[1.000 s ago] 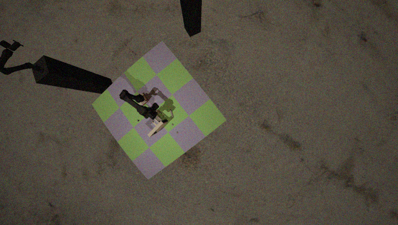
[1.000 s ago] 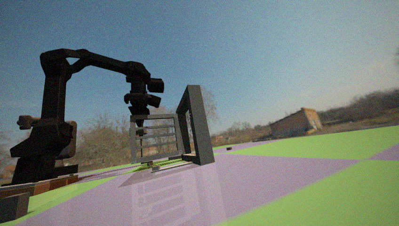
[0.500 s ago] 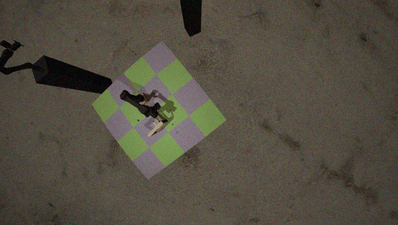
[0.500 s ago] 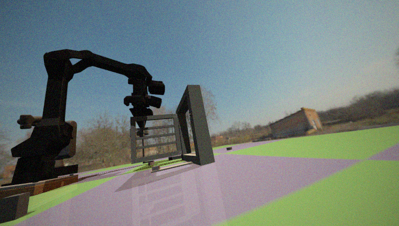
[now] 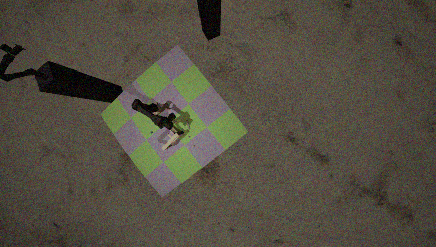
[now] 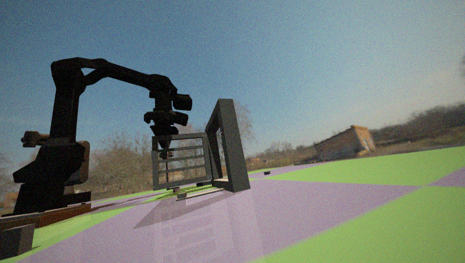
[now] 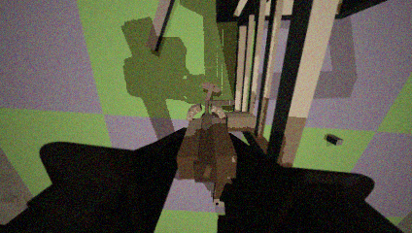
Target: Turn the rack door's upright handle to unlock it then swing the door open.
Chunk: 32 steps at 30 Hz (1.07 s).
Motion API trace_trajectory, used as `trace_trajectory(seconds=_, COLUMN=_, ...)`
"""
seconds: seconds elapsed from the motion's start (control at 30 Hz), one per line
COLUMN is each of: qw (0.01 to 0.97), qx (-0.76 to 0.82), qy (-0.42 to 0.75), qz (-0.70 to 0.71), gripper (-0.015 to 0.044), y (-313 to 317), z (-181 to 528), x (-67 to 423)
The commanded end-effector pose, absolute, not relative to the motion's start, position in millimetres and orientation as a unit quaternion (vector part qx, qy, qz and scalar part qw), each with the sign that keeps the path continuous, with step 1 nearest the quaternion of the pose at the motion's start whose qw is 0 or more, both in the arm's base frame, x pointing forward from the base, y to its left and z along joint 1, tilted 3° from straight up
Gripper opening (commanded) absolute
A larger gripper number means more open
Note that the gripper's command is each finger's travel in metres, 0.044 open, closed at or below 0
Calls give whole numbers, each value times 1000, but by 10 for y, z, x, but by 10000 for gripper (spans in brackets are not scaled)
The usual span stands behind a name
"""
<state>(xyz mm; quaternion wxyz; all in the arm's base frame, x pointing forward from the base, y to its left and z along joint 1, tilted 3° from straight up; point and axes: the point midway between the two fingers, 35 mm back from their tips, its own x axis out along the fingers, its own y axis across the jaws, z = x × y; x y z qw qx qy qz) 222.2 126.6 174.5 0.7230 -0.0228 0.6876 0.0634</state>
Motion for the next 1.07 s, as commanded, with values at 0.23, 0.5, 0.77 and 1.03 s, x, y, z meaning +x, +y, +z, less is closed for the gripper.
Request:
trace_trajectory(seconds=0.23, qw=725, qx=-21, qy=686, qz=60, gripper=292, y=1259, z=1800, x=2229)
trace_trajectory(seconds=0.5, qw=728, qx=-19, qy=682, qz=61, gripper=292, y=1257, z=1911, x=2228)
trace_trajectory(seconds=0.77, qw=732, qx=-17, qy=678, qz=63, gripper=292, y=1253, z=2021, x=2223)
trace_trajectory(seconds=1.03, qw=736, qx=-15, qy=674, qz=65, gripper=292, y=1247, z=2130, x=2214)
